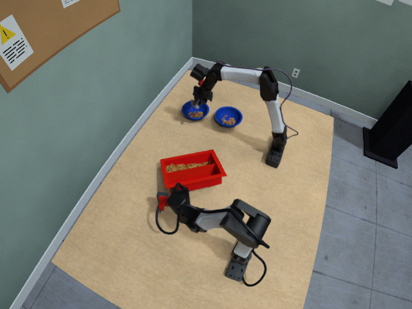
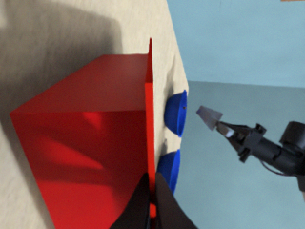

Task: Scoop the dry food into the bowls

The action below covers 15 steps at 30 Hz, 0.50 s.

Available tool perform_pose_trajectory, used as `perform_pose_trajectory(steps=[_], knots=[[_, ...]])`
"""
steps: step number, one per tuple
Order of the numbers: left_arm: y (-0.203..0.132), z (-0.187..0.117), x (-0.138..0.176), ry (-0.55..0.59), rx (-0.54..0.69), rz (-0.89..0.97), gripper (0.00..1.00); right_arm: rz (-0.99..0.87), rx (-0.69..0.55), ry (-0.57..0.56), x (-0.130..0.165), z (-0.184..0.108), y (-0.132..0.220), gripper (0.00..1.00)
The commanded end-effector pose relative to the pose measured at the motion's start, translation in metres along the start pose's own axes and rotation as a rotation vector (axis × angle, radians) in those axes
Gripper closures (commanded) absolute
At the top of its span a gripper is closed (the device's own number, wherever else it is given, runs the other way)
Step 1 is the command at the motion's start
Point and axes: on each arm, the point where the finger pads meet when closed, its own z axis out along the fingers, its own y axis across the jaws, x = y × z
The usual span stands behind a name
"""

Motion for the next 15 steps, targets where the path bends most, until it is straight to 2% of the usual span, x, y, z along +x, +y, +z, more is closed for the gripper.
perform_pose_trajectory(steps=[1,3,7,15], knots=[[-0.04,-0.001,-0.006,-0.009,0.092,0.108,1.0,-0.05,-0.077,-0.045,-0.001,-0.024,0.021,1.0],[-0.04,-0.001,-0.006,-0.009,0.092,0.108,1.0,-0.113,-0.02,-0.047,0.003,-0.012,0.004,1.0],[-0.04,-0.001,-0.006,-0.009,0.092,0.108,1.0,-0.261,0.023,-0.08,0.007,-0.008,-0.005,1.0],[-0.04,-0.001,-0.006,-0.009,0.092,0.108,1.0,-0.389,0.067,-0.107,0.009,-0.003,-0.016,1.0]])
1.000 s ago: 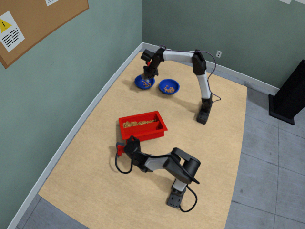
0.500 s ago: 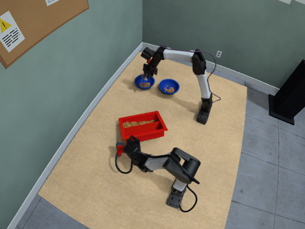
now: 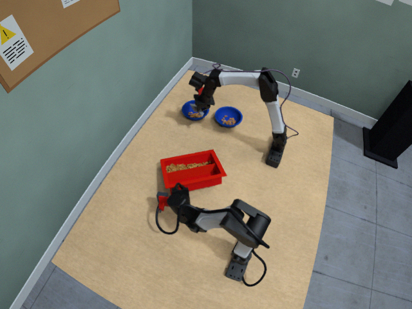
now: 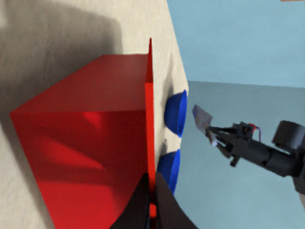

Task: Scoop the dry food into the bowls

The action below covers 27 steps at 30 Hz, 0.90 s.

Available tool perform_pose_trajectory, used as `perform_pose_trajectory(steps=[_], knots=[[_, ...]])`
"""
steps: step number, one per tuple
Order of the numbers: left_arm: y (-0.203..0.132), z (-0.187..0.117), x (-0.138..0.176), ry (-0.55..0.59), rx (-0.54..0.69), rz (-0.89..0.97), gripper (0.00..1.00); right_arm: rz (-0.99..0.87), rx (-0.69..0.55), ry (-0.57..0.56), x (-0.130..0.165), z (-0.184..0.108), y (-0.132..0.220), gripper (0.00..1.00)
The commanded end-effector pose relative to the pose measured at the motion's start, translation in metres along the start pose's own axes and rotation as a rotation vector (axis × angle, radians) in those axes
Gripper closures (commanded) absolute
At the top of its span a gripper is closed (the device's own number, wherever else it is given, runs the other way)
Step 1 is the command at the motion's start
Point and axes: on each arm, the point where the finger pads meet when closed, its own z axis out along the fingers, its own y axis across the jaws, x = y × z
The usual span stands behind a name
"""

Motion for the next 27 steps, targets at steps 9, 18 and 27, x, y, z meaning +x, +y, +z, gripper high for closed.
perform_pose_trajectory(steps=[9,18,27], knots=[[-0.04,-0.001,-0.006,-0.009,0.092,0.108,1.0,-0.085,-0.051,-0.097,-0.018,-0.028,0.007,1.0],[-0.04,-0.001,-0.006,-0.009,0.092,0.108,1.0,-0.292,-0.004,-0.155,-0.007,-0.014,-0.013,1.0],[-0.04,-0.001,-0.006,-0.009,0.092,0.108,1.0,-0.539,0.035,-0.263,-0.008,-0.004,-0.038,1.0]])
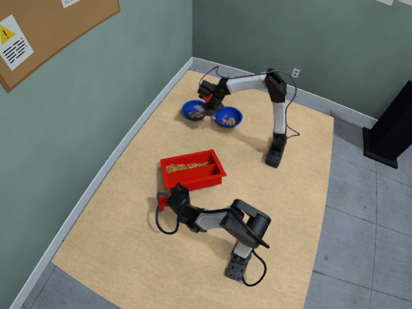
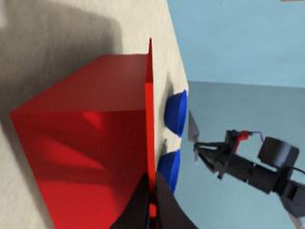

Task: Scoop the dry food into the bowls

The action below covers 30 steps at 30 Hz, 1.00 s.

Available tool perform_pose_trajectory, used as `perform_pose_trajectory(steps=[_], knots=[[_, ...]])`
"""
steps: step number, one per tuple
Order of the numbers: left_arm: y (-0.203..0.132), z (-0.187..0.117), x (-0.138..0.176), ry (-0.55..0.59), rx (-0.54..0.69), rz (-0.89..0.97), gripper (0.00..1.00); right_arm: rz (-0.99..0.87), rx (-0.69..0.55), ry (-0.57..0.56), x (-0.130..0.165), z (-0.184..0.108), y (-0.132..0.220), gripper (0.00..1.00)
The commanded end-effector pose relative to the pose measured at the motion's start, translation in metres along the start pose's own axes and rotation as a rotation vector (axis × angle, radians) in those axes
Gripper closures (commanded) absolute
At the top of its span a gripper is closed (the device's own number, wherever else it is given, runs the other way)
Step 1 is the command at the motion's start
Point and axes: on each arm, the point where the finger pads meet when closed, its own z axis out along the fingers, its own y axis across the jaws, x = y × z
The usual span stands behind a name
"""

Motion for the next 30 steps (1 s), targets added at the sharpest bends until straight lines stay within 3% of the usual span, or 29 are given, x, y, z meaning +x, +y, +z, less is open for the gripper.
perform_pose_trajectory(steps=[1,18,23,25,29,30], knots=[[-0.04,-0.001,-0.006,-0.009,0.092,0.108,1.0,-0.102,-0.051,-0.171,-0.028,-0.018,0.004,1.0],[-0.04,-0.001,-0.006,-0.009,0.092,0.108,1.0,-0.118,-0.079,-0.217,-0.04,-0.026,0.012,1.0],[-0.04,-0.001,-0.006,-0.009,0.092,0.108,1.0,-0.113,-0.05,-0.169,-0.033,-0.005,0.009,1.0],[-0.04,-0.001,-0.006,-0.009,0.092,0.108,1.0,-0.108,-0.062,-0.193,-0.037,-0.016,0.009,1.0],[-0.04,-0.001,-0.006,-0.009,0.092,0.108,1.0,-0.106,-0.04,-0.163,-0.033,-0.003,0.007,1.0],[-0.04,-0.001,-0.006,-0.009,0.092,0.108,1.0,-0.102,-0.049,-0.181,-0.036,-0.011,0.007,1.0]])
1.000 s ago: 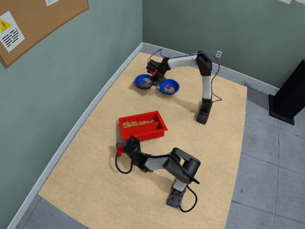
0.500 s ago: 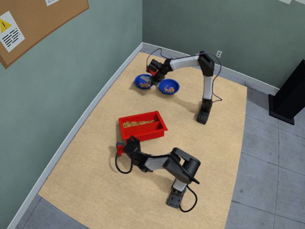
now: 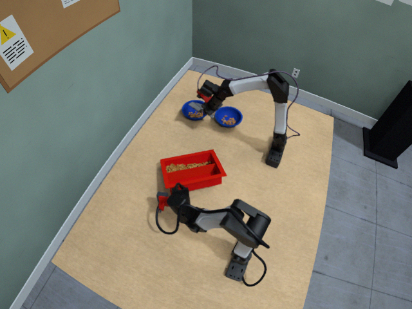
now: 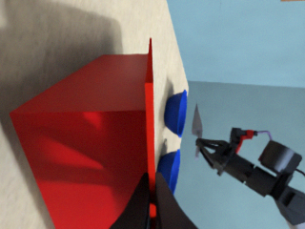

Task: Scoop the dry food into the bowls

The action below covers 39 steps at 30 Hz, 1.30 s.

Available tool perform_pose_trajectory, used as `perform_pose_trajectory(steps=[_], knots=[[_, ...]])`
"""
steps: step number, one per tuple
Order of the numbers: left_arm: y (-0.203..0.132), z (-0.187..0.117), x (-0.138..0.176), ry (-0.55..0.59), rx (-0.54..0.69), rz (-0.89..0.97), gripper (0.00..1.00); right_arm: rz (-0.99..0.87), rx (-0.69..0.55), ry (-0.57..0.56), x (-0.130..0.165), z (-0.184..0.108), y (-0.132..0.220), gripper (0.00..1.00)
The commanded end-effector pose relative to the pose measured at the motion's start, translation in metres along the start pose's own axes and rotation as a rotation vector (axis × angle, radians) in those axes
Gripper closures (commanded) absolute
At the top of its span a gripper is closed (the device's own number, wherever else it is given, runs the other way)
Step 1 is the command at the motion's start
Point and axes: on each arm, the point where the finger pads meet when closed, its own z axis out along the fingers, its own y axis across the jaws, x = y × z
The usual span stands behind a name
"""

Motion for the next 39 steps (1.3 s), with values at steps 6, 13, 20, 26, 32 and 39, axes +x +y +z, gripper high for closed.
perform_pose_trajectory(steps=[6,13,20,26,32,39], knots=[[-0.04,-0.001,-0.006,-0.009,0.092,0.108,1.0,-0.007,0.037,-0.096,-0.007,-0.007,0.004,1.0],[-0.04,-0.001,-0.006,-0.009,0.092,0.108,1.0,-0.064,0.14,-0.21,-0.002,-0.002,0.007,1.0],[-0.04,-0.001,-0.006,-0.009,0.092,0.108,1.0,-0.06,0.183,-0.238,-0.007,0.006,0.002,1.0],[-0.04,-0.001,-0.006,-0.009,0.092,0.108,1.0,-0.069,0.188,-0.225,-0.001,0.009,0.002,1.0],[-0.031,-0.001,-0.01,-0.015,0.083,0.091,1.0,-0.064,0.185,-0.234,-0.005,0.007,0.002,1.0],[-0.005,-0.001,-0.003,0.0,0.051,0.049,1.0,-0.063,0.185,-0.234,-0.005,0.007,0.002,1.0]])
